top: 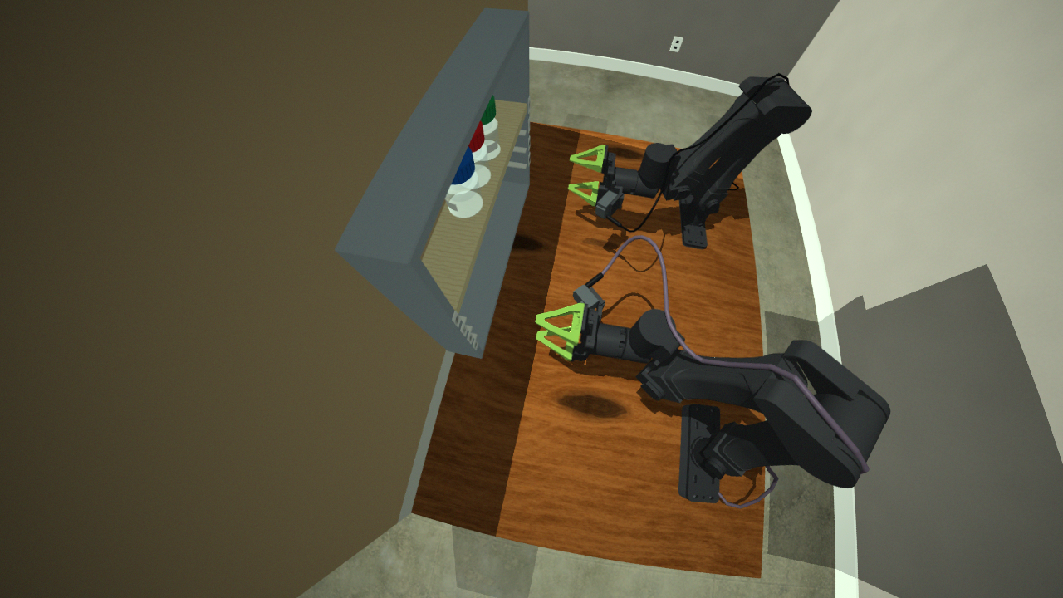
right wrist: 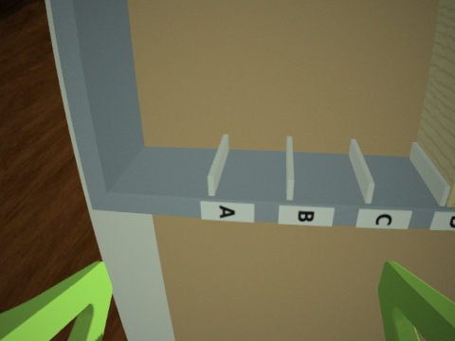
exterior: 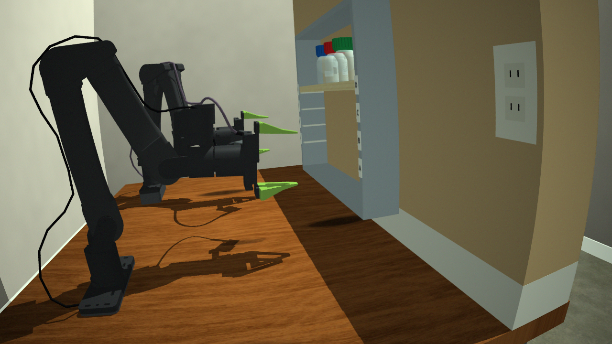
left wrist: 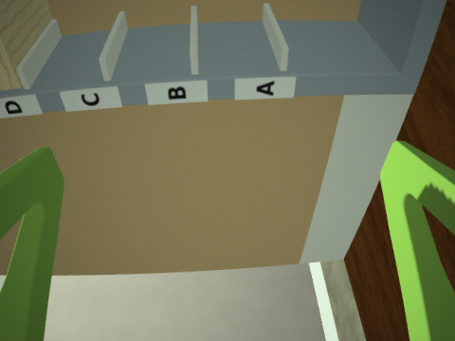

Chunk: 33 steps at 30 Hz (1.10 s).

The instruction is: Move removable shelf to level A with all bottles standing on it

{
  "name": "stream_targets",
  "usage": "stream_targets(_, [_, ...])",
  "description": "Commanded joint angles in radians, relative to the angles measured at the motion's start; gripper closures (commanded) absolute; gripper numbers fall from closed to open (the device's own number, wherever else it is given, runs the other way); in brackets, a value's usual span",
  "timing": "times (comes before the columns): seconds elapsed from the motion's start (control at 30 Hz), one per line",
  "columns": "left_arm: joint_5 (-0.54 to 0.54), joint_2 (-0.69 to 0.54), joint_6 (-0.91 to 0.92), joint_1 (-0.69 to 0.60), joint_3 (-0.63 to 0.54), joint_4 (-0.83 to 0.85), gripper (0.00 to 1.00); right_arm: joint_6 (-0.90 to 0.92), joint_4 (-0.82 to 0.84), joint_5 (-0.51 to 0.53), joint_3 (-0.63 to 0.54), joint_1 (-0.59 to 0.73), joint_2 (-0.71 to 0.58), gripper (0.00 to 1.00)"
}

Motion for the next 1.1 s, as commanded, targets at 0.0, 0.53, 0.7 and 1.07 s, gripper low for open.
stream_targets(0.0, [0.025, 0.03, 0.007, 0.019, 0.039, 0.035, 0.0, 0.003, 0.071, -0.023, 0.038, -0.016, 0.038, 0.0])
stream_targets(0.53, [0.071, 0.136, 0.007, 0.064, 0.11, 0.07, 0.0, 0.003, 0.158, -0.061, 0.097, -0.054, 0.184, 0.0])
stream_targets(0.7, [0.077, 0.152, 0.007, 0.07, 0.122, 0.074, 0.0, 0.002, 0.171, -0.066, 0.108, -0.059, 0.206, 0.0])
stream_targets(1.07, [0.077, 0.152, 0.007, 0.07, 0.123, 0.074, 0.0, 0.003, 0.173, -0.067, 0.109, -0.059, 0.208, 0.0])
